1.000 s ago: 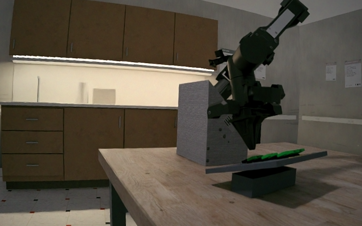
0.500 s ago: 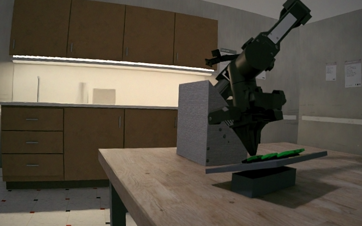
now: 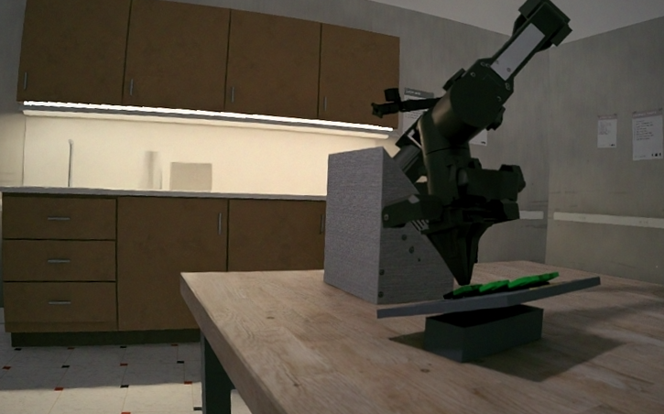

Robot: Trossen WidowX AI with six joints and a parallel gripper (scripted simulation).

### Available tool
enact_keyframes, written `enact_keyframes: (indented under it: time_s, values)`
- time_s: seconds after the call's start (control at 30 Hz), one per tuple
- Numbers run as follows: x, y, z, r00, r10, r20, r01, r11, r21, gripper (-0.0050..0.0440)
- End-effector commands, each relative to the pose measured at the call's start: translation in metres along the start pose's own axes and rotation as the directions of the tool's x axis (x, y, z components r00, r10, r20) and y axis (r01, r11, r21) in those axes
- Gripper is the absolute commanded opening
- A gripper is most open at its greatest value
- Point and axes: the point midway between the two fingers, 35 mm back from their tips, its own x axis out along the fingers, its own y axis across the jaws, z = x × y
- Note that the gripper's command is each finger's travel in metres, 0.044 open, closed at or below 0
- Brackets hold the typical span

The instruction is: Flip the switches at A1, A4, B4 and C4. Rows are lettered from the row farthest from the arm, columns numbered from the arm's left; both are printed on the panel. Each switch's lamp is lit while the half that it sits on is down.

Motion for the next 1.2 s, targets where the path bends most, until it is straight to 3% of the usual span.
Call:
enact_keyframes:
  time_s: [0.0, 1.17]
  values:
    - [0.0006, 0.0007, 0.0, 1.0, 0.002, 0.002, -0.002, 1.0, 0.003, -0.005]
    - [0.005, 0.0007, -0.0009, 1.0, 0.002, -0.001, -0.002, 1.0, 0.005, -0.005]
